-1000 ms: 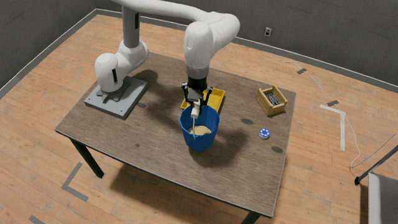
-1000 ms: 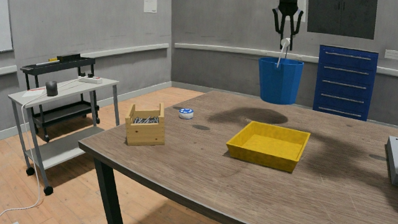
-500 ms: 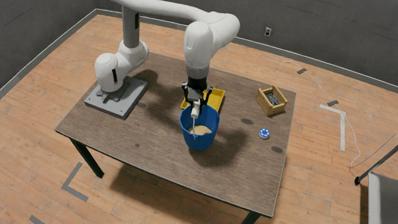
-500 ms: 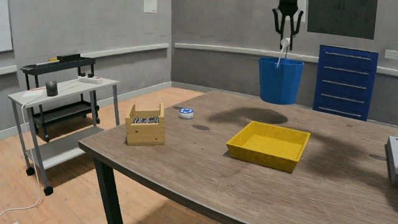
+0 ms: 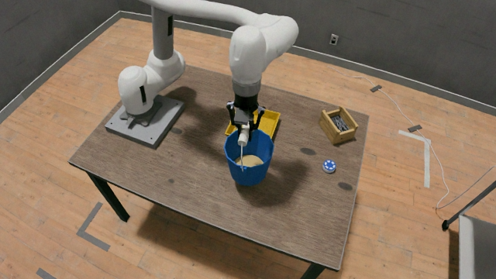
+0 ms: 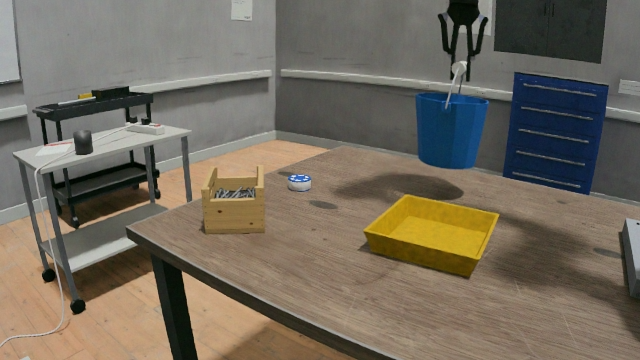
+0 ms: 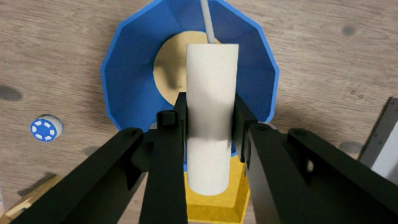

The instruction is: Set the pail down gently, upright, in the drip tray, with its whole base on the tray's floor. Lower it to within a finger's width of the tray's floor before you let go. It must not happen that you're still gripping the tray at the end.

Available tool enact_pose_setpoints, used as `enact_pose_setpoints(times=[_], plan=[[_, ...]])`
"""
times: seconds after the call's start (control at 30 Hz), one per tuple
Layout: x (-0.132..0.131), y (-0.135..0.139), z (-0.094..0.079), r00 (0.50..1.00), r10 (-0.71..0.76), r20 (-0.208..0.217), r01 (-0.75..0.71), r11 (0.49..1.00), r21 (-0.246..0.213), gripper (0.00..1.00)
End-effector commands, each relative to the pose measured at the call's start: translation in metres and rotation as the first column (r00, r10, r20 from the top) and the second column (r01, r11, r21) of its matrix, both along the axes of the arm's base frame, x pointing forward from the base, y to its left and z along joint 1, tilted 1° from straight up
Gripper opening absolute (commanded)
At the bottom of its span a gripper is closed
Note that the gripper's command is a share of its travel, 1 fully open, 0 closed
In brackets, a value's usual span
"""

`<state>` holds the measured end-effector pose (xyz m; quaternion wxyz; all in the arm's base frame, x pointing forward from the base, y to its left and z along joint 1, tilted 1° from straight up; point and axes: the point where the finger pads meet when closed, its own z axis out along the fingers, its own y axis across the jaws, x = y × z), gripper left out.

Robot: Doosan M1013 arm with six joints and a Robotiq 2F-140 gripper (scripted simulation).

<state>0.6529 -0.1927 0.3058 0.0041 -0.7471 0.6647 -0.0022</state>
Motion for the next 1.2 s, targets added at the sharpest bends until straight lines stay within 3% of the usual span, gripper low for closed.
enact_pose_setpoints(times=[0.0,1.17], plan=[[0.0,0.003,0.001,1.0,0.0,0.002,0.0,1.0,0.0,0.1],[-0.015,0.063,0.001,1.0,0.0,0.002,0.0,1.0,0.0,0.1]])
